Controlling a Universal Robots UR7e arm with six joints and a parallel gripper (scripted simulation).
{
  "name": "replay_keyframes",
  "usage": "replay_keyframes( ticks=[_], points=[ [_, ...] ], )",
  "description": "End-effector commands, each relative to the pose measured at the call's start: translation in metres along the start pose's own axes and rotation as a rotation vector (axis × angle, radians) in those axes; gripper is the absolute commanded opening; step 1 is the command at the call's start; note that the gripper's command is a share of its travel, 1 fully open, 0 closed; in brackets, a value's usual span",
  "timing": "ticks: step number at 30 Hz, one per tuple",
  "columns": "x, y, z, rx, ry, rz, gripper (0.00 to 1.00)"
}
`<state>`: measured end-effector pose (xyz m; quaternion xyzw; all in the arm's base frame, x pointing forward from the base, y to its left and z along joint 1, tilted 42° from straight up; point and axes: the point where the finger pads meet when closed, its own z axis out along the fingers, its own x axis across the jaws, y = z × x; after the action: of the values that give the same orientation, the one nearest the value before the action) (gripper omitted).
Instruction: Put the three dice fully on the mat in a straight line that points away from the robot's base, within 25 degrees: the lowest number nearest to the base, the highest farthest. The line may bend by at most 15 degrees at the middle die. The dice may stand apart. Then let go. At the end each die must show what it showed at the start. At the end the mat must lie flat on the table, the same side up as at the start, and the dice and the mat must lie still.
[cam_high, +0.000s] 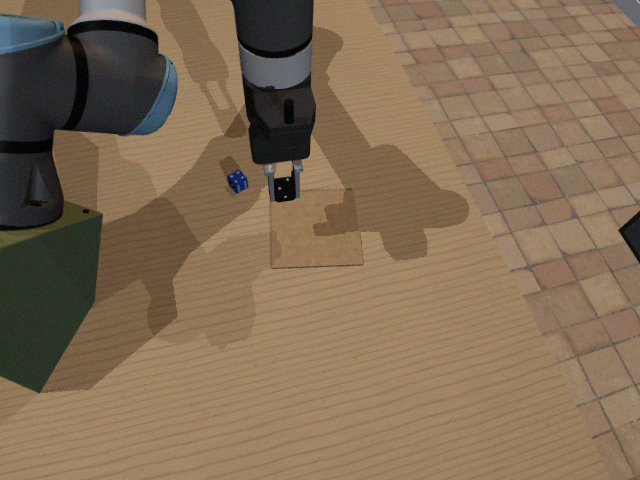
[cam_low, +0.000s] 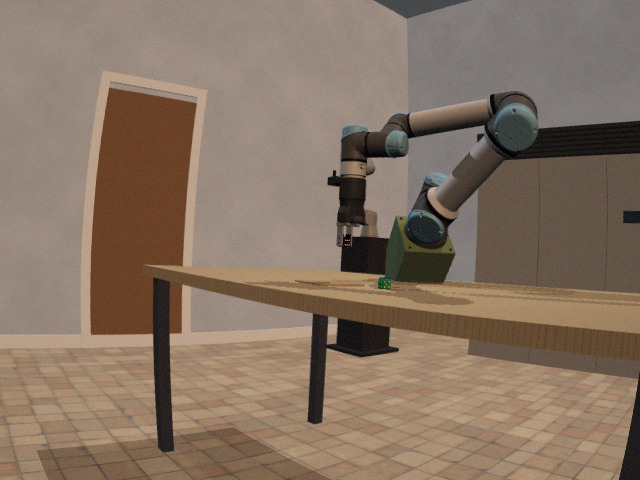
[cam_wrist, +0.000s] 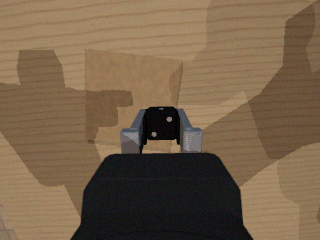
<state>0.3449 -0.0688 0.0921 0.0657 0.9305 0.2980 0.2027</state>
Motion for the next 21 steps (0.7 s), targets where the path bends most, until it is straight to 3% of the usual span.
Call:
replay_keyframes(
  ticks=[1,14,21],
  points=[
    [0.0,0.001,0.0,0.0,0.0,0.003,0.49],
    [0.0,0.001,0.001,0.0,0.0,0.003,0.49],
    [0.0,0.001,0.012,0.0,0.0,0.004,0.49]
  ],
)
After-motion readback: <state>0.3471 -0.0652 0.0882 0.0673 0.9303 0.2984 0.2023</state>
